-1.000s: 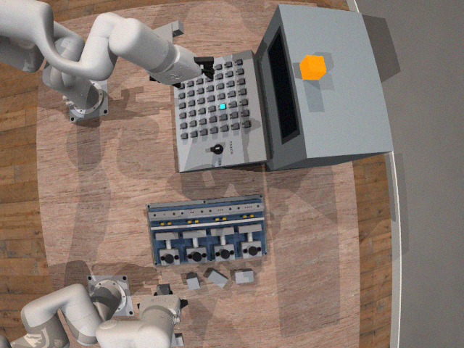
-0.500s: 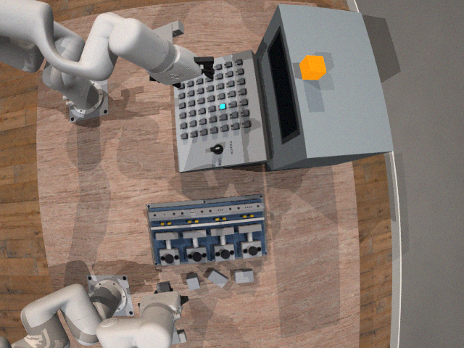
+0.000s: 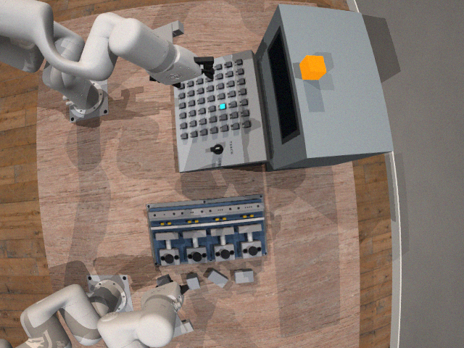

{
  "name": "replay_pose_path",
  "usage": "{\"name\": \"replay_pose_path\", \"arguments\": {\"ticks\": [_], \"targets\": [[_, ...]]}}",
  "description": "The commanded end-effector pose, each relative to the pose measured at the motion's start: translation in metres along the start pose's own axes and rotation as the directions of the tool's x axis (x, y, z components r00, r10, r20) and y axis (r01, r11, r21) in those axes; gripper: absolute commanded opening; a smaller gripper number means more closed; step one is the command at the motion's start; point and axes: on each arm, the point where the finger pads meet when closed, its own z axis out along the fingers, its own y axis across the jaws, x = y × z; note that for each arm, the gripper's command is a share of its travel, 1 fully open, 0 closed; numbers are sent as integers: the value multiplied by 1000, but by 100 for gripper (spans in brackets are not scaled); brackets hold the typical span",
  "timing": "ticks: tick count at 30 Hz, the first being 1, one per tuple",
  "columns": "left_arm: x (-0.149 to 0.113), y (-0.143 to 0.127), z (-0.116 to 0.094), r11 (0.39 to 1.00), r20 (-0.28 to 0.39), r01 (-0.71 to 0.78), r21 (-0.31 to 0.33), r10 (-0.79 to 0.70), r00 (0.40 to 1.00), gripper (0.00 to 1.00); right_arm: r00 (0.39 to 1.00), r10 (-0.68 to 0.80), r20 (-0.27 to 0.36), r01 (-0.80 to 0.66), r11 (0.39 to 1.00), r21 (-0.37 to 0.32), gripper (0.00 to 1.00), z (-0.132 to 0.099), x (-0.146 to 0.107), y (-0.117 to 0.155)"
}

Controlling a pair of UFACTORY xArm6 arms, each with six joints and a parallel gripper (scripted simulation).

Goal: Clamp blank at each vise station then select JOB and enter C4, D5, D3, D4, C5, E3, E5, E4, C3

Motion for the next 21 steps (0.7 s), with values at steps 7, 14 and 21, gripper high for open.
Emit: {"name": "replay_pose_path", "arguments": {"ticks": [7, 14, 21], "targets": [[0, 2, -2, 1000, 1, 1, -5, -1, 1000, 100, 976, -219, 0, 219, 976, 4, 0, -4, -22, -16], [0, 2, -2, 1000, 1, 1, -5, -1, 1000, 100, 939, -343, 0, 343, 939, 4, 0, -4, -36, -24], [0, 2, -2, 1000, 1, 1, -5, -1, 1000, 100, 859, -512, -1, 512, 859, 4, 0, -4, -58, -34]]}}
